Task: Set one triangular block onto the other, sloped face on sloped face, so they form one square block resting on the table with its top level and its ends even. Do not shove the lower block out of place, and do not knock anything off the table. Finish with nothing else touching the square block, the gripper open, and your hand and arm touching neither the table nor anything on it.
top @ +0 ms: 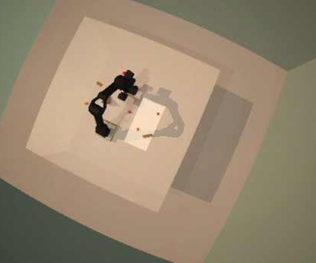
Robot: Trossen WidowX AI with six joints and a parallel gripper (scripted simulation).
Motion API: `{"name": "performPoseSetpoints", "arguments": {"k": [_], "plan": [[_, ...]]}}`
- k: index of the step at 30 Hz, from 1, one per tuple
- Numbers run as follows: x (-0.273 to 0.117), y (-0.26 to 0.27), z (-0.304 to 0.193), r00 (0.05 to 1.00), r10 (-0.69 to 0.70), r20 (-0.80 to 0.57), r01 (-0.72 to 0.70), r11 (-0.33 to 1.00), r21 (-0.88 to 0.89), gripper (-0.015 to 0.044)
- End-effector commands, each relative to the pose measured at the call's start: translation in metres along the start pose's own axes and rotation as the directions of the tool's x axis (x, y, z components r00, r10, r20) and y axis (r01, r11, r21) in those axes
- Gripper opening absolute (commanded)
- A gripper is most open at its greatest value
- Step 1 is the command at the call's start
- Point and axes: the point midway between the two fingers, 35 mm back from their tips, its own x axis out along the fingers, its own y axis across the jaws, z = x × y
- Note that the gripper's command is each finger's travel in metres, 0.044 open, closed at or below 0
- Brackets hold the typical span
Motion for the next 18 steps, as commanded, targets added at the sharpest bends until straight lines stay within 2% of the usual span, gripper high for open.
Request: {"name": "performPoseSetpoints", "arguments": {"k": [1,14,18], "plan": [[-0.0002,0.0001,0.0,1.0,0.0,0.0,0.0,1.0,0.0,0.0105],[-0.0002,0.0001,0.0,1.0,0.0,0.0,0.0,1.0,0.0,0.044],[-0.0002,0.0001,0.0,1.0,0.0,0.0,0.0,1.0,0.0,0.044]]}}
